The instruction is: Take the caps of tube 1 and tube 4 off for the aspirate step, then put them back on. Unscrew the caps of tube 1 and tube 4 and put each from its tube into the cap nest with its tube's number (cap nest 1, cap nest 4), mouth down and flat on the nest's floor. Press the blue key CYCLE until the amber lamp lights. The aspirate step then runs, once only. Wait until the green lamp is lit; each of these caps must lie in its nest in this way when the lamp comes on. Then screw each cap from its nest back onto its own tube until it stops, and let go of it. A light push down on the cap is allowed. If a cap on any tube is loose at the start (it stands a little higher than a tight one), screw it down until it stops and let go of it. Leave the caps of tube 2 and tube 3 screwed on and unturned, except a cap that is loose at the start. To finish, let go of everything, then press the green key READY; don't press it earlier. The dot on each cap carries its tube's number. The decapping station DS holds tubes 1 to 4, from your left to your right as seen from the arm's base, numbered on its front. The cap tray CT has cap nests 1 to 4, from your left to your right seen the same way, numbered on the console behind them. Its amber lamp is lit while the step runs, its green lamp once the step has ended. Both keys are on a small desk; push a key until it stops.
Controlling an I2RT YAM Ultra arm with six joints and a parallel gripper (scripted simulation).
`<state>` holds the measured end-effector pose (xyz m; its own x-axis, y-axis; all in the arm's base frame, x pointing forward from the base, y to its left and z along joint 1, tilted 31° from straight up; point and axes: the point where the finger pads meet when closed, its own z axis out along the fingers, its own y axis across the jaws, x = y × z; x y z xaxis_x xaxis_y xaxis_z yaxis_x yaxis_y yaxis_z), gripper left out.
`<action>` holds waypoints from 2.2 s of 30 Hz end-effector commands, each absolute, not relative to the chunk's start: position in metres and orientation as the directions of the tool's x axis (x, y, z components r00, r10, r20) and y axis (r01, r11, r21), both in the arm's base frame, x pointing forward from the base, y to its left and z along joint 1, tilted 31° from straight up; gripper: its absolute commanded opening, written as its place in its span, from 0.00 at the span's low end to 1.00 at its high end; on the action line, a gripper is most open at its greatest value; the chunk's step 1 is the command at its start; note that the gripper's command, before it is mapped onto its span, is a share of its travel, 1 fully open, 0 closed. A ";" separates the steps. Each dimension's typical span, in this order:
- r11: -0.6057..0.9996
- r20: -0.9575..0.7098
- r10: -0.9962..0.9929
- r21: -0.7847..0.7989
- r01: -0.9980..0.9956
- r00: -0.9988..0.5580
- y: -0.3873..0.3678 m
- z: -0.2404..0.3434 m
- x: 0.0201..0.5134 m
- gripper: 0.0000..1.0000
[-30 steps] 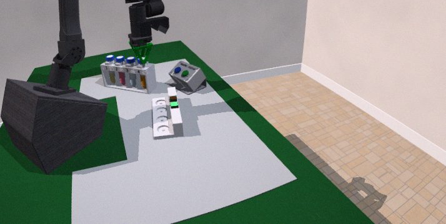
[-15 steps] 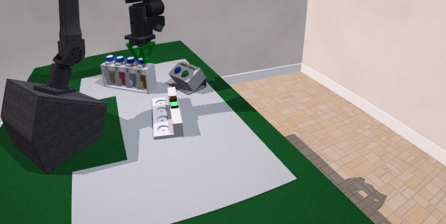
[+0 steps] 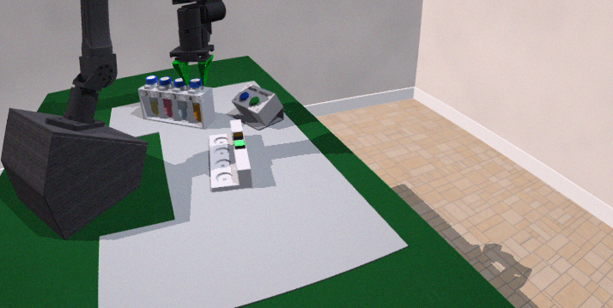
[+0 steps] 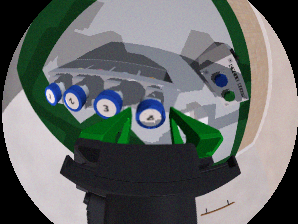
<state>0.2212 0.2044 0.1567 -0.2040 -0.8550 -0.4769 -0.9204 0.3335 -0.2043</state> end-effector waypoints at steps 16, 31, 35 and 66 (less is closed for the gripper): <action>-0.312 -0.225 -0.860 -0.477 -0.822 0.457 0.205 0.160 0.221 0.49; -0.660 0.009 -0.634 -0.527 -0.535 0.773 0.204 0.160 0.221 0.49; -0.660 0.009 -0.634 -0.527 -0.535 0.773 0.204 0.160 0.221 0.49; -0.142 -0.312 -0.904 -0.425 -0.894 0.292 0.205 0.160 0.221 0.00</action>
